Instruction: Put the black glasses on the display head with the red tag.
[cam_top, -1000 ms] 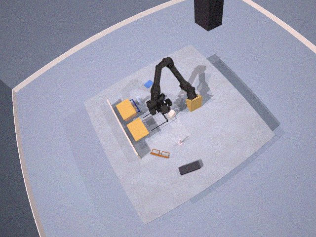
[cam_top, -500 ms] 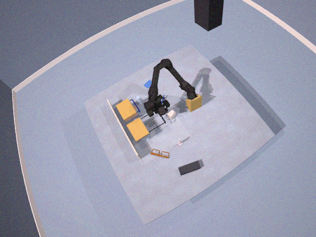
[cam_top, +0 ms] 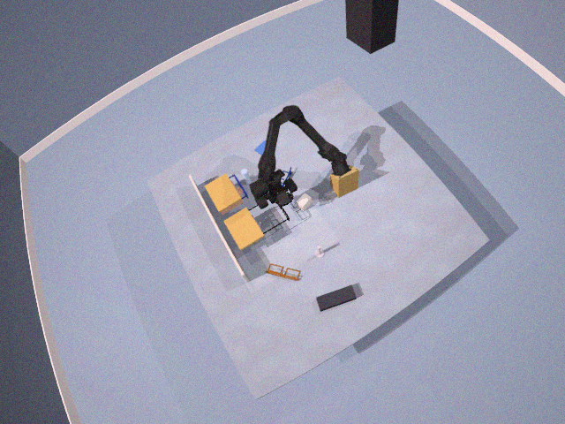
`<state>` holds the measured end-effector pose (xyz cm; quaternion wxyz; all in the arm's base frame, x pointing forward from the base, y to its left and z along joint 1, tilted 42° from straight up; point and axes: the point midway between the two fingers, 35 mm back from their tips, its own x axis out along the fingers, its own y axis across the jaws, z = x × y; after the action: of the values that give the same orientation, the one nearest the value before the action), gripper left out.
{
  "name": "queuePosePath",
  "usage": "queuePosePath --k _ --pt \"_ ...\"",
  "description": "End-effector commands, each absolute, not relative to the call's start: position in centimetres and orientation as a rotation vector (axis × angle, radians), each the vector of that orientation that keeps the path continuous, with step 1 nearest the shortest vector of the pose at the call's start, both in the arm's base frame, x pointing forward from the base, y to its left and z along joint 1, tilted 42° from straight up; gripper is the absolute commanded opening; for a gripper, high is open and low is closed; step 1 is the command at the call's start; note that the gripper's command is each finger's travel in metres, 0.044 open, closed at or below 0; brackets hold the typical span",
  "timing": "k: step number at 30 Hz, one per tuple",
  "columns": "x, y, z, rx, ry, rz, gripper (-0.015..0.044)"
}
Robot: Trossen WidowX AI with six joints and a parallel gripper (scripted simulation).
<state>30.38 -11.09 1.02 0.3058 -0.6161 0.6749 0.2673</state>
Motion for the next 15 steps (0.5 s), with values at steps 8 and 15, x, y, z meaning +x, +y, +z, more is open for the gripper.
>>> queuePosePath --k 8,15 --pt "32.0 -11.4 0.8 -1.637 1.794 0.72 0.0" --pt "33.1 -11.5 0.8 -1.637 1.794 0.72 0.0"
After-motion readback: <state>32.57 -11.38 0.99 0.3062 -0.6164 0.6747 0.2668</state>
